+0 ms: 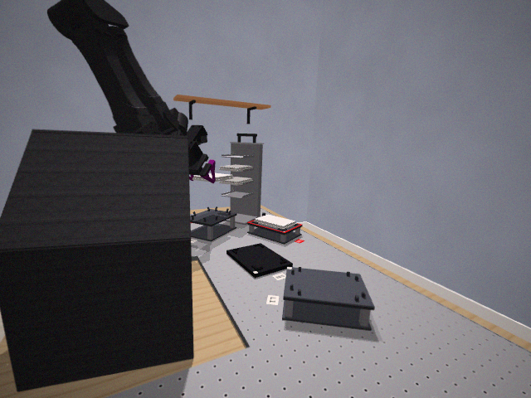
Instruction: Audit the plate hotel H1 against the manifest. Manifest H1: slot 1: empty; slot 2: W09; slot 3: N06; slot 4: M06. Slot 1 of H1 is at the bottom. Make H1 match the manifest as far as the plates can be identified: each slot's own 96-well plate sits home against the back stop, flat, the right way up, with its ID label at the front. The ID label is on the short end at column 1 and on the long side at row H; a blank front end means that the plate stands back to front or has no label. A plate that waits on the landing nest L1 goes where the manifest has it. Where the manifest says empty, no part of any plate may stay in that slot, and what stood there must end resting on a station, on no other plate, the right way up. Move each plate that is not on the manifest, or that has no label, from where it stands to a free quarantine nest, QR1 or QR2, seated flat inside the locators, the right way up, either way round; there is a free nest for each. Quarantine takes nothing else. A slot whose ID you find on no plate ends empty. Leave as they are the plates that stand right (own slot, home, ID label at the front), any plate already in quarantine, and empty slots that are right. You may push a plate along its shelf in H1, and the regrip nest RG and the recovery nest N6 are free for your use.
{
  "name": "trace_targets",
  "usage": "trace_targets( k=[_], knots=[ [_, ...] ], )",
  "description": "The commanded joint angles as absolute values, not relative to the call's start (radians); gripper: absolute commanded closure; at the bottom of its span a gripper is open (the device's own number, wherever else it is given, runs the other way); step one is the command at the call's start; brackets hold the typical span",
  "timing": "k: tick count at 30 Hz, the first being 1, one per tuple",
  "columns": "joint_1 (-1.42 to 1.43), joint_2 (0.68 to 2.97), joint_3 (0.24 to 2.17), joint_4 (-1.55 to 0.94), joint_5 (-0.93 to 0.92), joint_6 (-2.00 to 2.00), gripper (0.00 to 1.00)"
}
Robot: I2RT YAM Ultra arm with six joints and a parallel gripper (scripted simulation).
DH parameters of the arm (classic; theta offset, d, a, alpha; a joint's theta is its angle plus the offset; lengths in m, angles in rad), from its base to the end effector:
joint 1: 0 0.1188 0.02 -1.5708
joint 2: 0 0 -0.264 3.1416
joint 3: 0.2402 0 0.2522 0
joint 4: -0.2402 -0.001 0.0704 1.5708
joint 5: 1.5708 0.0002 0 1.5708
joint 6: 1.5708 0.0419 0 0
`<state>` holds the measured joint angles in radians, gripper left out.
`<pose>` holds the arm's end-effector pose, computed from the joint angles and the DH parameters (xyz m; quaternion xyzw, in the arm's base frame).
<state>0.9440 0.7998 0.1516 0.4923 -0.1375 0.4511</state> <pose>0.0990 0.1482 0.1905 -0.2283 0.7244 0.4565 0.4634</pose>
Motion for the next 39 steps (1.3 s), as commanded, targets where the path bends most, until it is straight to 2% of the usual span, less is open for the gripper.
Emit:
trace_targets(
  k=[1,39],
  knots=[
    [0.921,0.750,0.189,0.438,-0.146,0.443,0.15],
    [0.808,0.544,0.261,0.155,-0.259,0.423,0.15]
  ],
)
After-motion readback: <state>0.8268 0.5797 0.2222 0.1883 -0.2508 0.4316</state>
